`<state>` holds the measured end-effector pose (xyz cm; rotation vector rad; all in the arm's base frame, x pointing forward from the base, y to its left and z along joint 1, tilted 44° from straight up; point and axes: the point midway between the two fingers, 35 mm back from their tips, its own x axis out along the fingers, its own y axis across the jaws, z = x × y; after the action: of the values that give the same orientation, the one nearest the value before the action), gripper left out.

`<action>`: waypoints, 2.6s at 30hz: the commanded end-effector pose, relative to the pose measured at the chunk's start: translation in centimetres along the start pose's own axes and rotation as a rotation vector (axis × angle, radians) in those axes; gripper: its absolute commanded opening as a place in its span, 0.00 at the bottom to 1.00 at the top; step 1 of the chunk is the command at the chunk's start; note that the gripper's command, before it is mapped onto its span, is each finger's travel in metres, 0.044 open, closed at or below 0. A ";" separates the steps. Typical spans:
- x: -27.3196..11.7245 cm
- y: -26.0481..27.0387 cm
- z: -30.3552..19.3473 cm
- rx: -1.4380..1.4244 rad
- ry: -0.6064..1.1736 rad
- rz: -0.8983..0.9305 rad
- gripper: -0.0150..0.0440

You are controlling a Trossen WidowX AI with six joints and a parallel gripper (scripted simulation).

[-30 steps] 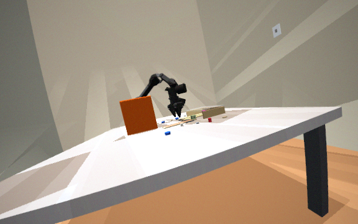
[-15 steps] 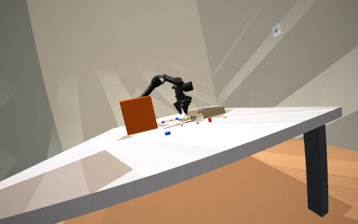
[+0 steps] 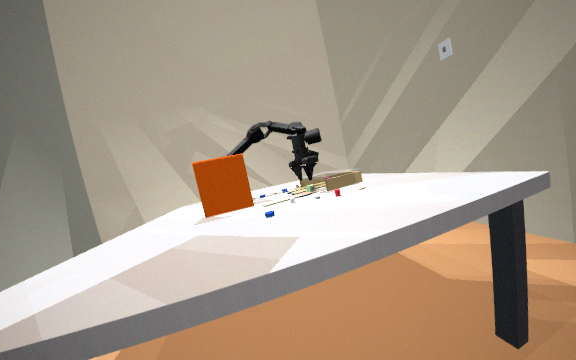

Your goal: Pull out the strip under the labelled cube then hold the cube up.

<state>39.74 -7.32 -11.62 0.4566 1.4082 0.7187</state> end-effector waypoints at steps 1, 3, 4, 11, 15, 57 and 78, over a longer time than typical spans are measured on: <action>-0.2 -0.2 1.5 0.003 -0.005 0.001 1.00; -0.3 -0.3 1.8 0.003 -0.005 0.001 1.00; -0.2 -0.3 1.8 0.003 -0.005 0.001 0.96; 0.8 -0.3 1.8 0.003 -0.005 0.001 0.68; 1.4 -0.3 1.9 0.003 -0.005 0.001 0.68; 5.1 -0.1 1.9 -0.007 -0.005 -0.002 0.29; 0.8 2.5 -3.5 0.005 -0.003 0.002 0.25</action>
<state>36.54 -5.17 -11.50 0.4695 1.4098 0.7170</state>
